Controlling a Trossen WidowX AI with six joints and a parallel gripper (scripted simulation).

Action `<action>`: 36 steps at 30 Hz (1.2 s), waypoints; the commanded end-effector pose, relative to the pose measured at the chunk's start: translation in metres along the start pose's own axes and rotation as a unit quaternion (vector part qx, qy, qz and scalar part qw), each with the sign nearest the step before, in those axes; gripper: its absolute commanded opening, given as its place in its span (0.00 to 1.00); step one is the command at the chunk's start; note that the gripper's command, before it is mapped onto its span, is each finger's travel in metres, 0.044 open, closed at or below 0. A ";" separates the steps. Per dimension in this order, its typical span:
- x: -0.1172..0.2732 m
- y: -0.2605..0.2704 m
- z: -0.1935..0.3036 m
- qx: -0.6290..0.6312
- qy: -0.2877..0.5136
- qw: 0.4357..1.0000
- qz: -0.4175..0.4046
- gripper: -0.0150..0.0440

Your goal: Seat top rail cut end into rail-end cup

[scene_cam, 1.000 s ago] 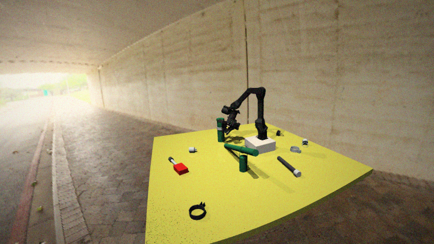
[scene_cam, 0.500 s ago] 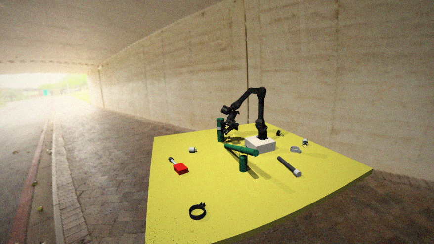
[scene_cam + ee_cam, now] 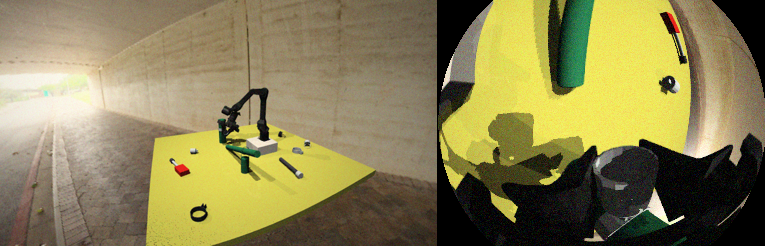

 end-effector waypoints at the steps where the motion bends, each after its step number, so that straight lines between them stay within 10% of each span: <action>1: -0.002 -0.002 -0.001 -0.014 0.008 1.000 0.001 0.25; 36: -0.002 -0.004 -0.001 -0.022 0.012 1.000 0.003 0.34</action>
Point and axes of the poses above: the point midway between the two fingers, 35 mm back from their tips, its own x axis back along the fingers, its own y axis across the jaws, z = x × y, the point moved 2 cm from there along x, back along the fingers, and after that the axes turned 7 degrees about -x, right-handed, at the moved point
